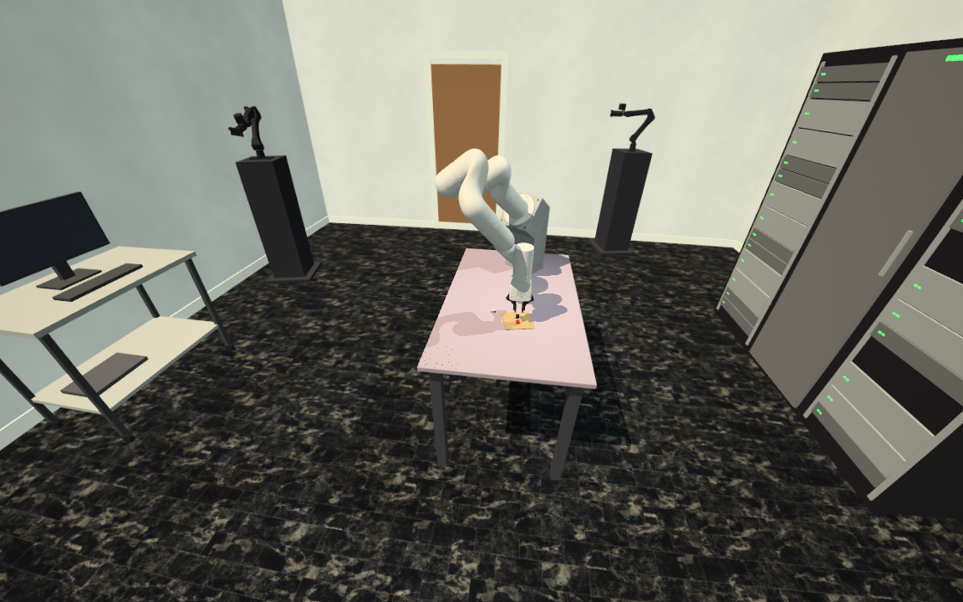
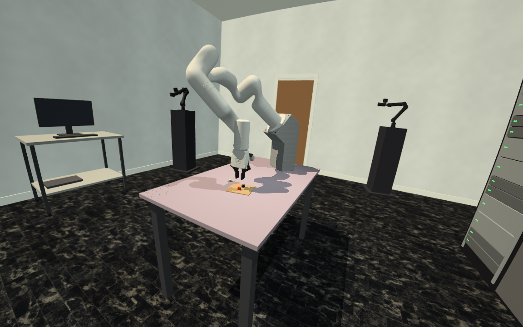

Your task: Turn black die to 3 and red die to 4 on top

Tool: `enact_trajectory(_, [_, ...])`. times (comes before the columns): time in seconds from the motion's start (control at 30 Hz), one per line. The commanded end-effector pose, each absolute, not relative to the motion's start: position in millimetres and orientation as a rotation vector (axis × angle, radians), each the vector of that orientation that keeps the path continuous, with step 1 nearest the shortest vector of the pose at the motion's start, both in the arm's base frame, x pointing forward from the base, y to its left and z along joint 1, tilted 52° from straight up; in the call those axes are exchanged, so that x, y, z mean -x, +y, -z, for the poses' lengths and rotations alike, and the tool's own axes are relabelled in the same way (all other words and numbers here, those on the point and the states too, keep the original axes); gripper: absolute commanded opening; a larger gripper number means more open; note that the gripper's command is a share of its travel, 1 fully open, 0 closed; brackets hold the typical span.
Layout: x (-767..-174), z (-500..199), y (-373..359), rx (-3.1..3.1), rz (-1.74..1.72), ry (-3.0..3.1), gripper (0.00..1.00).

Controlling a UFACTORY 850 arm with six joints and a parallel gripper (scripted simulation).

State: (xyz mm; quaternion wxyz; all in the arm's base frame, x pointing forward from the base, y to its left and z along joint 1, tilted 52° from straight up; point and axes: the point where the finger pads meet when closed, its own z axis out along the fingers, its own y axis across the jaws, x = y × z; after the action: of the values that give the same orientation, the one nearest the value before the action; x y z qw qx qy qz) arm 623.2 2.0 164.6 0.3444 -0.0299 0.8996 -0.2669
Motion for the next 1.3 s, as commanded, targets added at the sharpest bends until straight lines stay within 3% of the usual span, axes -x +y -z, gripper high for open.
enact_trajectory(0.0, [-613,-176,10,0.078,0.693,2.336,0.31])
enact_trajectory(0.2, [-609,-179,12,0.078,0.693,2.336,0.31])
enact_trajectory(0.23, [-609,-179,12,0.078,0.693,2.336,1.00])
enact_trajectory(1.27, [-597,-191,21,0.078,0.693,2.336,1.00])
